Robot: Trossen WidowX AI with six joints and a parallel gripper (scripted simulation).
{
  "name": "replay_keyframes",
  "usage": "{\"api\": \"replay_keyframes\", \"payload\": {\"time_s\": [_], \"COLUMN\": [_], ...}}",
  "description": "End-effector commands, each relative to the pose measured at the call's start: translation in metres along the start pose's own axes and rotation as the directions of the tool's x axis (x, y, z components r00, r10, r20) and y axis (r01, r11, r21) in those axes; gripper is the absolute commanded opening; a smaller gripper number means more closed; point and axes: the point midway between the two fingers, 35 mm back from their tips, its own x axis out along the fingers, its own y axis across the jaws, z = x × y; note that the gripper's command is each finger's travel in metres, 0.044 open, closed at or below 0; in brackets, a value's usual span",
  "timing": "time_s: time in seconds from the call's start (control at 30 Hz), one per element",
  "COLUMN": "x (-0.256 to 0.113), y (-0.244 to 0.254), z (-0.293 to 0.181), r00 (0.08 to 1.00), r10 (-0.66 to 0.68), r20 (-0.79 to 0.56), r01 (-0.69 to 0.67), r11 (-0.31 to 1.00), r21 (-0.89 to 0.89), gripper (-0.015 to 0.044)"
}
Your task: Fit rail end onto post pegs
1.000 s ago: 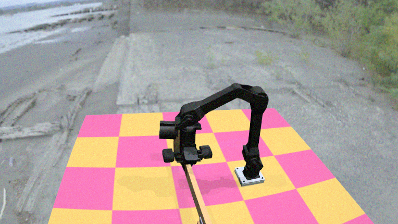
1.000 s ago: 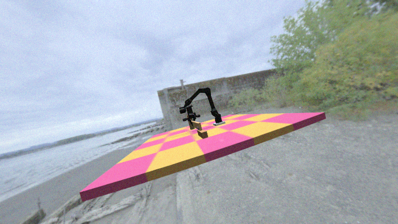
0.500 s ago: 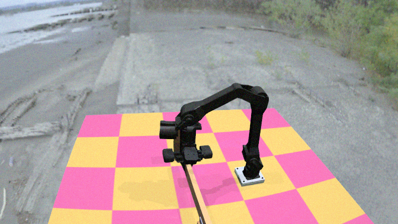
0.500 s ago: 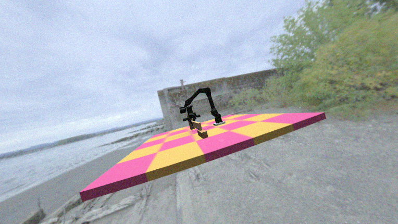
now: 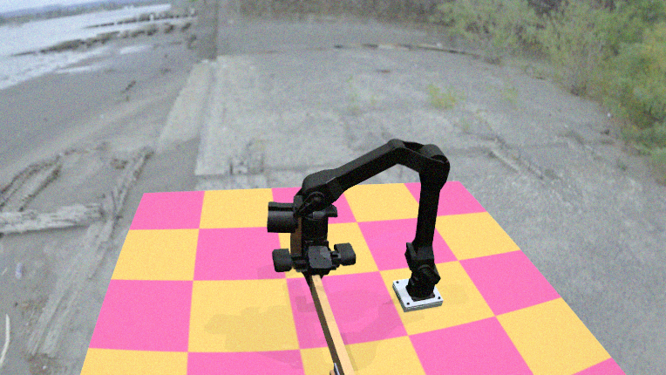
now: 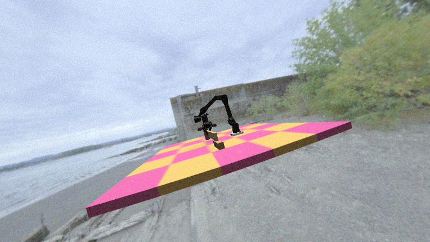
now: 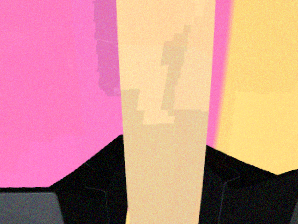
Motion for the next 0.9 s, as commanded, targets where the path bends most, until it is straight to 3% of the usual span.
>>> {"api": "replay_keyframes", "payload": {"time_s": [0.0,0.87], "x": [-0.0024,-0.0018], "y": [-0.0008,-0.0009], "z": [0.0003,0.0003], "r00": [1.000,1.000], "r10": [-0.004,-0.004], "r20": [0.002,0.002], "r01": [0.004,0.004], "r11": [1.000,1.000], "r21": [0.000,0.000], "gripper": [0.0000,0.0000]}}
